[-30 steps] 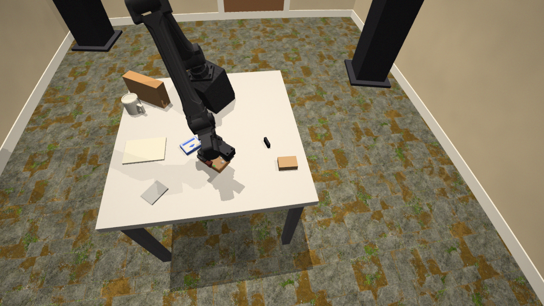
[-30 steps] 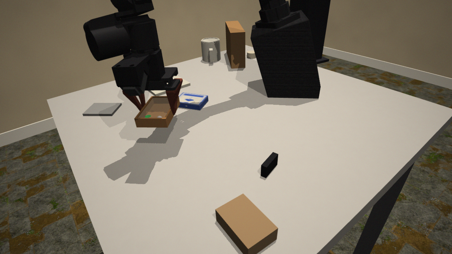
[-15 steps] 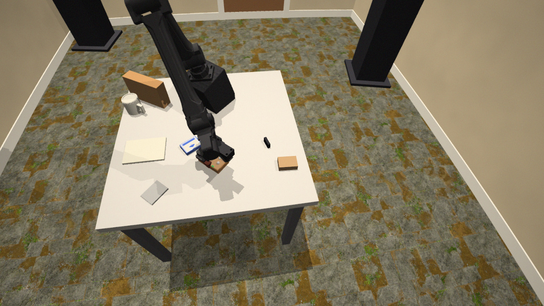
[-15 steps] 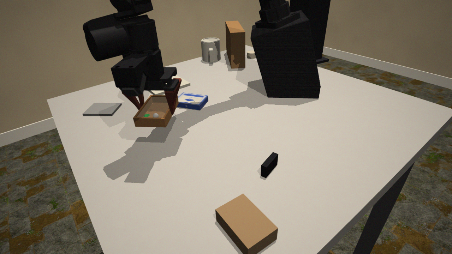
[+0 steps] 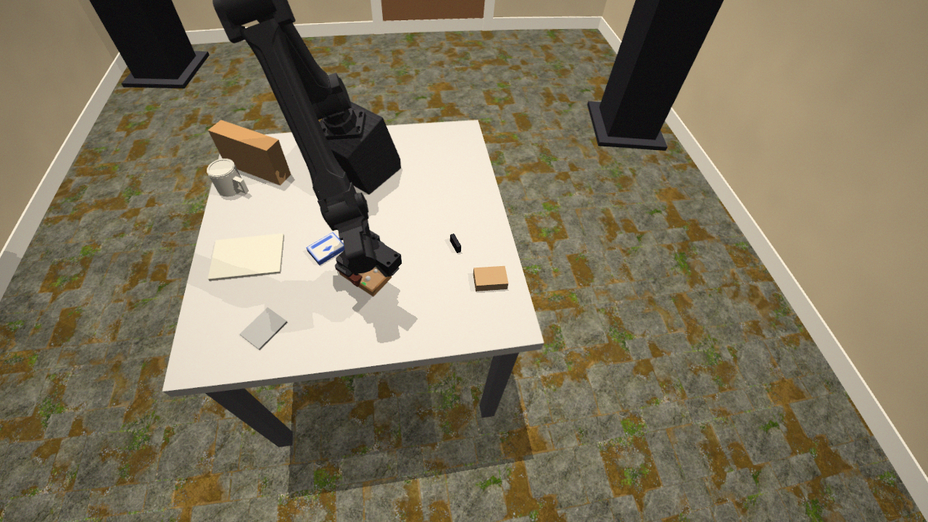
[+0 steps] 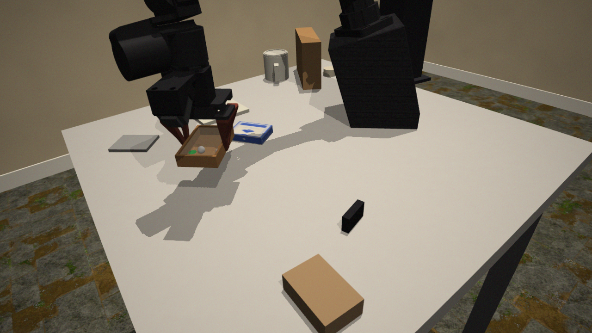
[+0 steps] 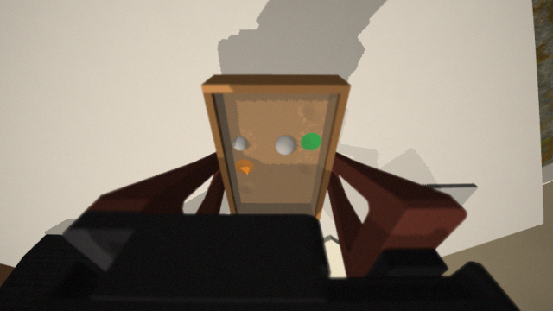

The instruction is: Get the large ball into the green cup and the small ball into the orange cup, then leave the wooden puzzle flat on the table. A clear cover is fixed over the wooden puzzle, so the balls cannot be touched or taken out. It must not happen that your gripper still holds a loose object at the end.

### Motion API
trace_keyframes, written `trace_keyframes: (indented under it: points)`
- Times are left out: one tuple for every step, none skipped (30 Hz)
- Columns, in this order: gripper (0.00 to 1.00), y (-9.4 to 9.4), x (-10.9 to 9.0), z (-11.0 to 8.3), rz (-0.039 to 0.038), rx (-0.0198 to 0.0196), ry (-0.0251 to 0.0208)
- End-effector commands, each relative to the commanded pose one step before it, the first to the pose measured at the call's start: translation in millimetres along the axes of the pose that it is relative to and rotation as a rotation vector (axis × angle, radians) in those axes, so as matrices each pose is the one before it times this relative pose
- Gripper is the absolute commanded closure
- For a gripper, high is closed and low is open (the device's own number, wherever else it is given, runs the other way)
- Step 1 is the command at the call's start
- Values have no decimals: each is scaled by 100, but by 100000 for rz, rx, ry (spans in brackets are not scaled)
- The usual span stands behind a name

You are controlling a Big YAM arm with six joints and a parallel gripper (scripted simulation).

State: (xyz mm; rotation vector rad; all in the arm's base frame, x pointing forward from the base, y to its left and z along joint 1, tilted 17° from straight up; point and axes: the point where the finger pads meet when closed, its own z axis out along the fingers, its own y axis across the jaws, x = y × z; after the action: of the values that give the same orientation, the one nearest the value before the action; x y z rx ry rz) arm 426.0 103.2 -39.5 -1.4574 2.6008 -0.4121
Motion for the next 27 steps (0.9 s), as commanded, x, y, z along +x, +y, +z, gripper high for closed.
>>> trace_keyframes:
  points:
    - [30, -1619, -1090, -833, 575, -37, -2520]
    - [30, 179, 113, 325, -306, -1885, 670]
    - [30, -180, -107, -321, 743, 1033, -488]
    - [30, 442, 500, 42, -743, -776, 296]
    - [30, 237, 263, 32, -20, -258, -219]
    - [30, -59, -4, -186, 378, 1443, -1718]
    - [30, -98, -50, -163, 88, 635, -814]
    - [30, 3, 4, -1, -4, 350, -527]
    - [30, -5, 12, -1, -3, 472, -459]
    - [30, 507, -522, -158, -1721, 2039, -663]
    - [30, 148, -148, -45, -412, 667, -605]
    - [30, 160, 71, 216, 139, -391, 430]
    - [30, -164, -580, 487, 26, -42, 287]
    - [30, -481, -567, 42, 824, 576, -234]
    - [30, 389, 441, -6, 175, -1954, 2658]
    - [30, 0, 0, 0, 0, 0, 0]
    - [30, 0, 0, 0, 0, 0, 0]
    - [30, 25, -76, -31, 7, -1492, 868]
    - [30, -15, 28, 51, 122, -1445, 1206]
    - [30, -72, 41, -20, 140, 131, -18]
    - [30, -597, -219, -881, 641, 1304, -1797]
    - [30, -108, -7, -112, -31, 86, 18]
    - [30, 989, 759, 229, -278, 2003, 451]
    - [30, 634, 476, 564, -1020, -2972, 2020]
    - [30, -311, -354, -152, -281, 1528, -1983]
    - [30, -291, -121, -436, -230, 1678, -1311]
    - [30, -3, 11, 0, -601, 589, -520]
